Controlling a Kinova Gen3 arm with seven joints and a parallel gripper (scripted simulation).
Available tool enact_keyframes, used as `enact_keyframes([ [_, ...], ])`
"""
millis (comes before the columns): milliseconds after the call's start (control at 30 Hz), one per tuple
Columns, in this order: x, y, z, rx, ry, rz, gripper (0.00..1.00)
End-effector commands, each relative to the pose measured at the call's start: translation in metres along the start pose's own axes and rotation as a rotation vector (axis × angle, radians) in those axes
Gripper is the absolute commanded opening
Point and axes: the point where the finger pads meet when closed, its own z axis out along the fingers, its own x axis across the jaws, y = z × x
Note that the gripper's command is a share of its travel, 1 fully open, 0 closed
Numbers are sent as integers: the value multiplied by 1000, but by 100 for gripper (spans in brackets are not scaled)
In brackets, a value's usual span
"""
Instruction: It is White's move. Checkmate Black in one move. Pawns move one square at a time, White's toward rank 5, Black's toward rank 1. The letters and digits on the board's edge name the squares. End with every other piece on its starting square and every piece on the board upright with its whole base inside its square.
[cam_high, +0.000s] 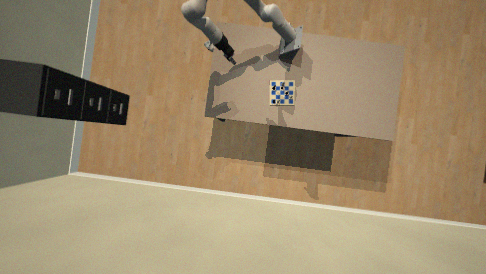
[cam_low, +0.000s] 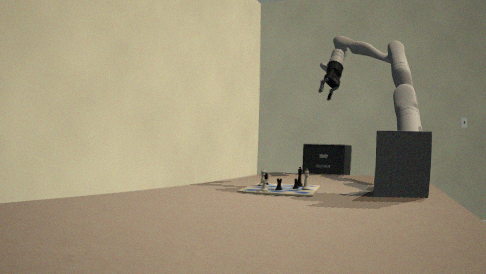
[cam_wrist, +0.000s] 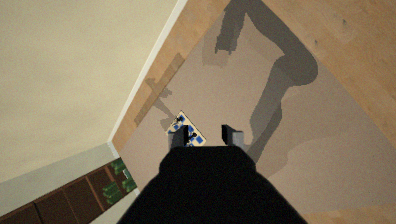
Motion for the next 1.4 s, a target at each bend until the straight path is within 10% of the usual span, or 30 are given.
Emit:
enact_keyframes([
  [0,-1,0,-1,1,-1,-1,100],
  [833,-3,-2,2,-4,2,5,100],
  [1367,-34,-27,39,-66,49,71,100],
])
